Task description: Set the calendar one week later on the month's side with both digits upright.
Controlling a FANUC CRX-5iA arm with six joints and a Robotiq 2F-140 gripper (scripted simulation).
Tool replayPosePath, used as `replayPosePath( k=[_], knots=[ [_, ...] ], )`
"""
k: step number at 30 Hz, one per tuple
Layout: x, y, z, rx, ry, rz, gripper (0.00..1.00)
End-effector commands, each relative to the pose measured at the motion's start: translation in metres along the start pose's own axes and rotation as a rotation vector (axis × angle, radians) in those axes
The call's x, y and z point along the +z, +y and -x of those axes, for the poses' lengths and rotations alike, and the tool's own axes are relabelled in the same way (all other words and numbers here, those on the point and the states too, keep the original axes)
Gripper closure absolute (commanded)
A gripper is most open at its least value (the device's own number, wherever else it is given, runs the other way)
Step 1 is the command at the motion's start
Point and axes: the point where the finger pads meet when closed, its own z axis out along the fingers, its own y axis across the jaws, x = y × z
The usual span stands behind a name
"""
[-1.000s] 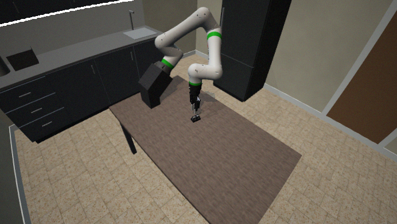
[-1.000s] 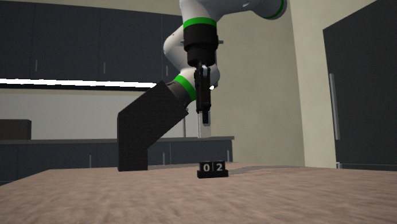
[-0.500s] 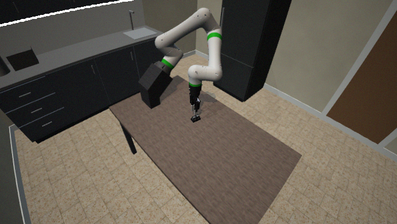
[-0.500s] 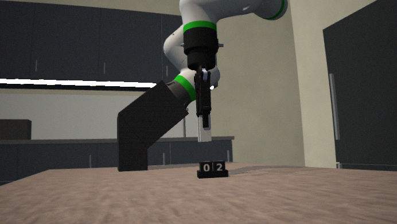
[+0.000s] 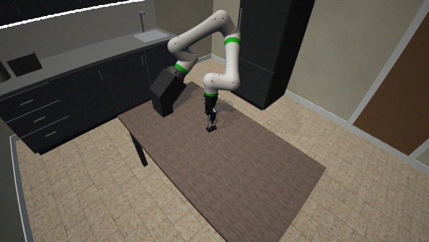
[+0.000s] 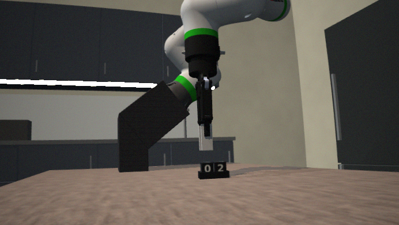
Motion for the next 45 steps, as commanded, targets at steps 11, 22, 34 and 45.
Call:
replayPosePath(
  k=[11, 22, 34, 45],
  knots=[
    [0.016, -0.001, 0.0, 0.0, 0.0, 0.0, 0.72],
    [0.021, -0.001, 0.0, 0.0, 0.0, 0.0, 0.72],
    [0.021, -0.001, 0.0, 0.0, 0.0, 0.0, 0.72],
    [0.021, -0.001, 0.0, 0.0, 0.0, 0.0, 0.72]
  ],
)
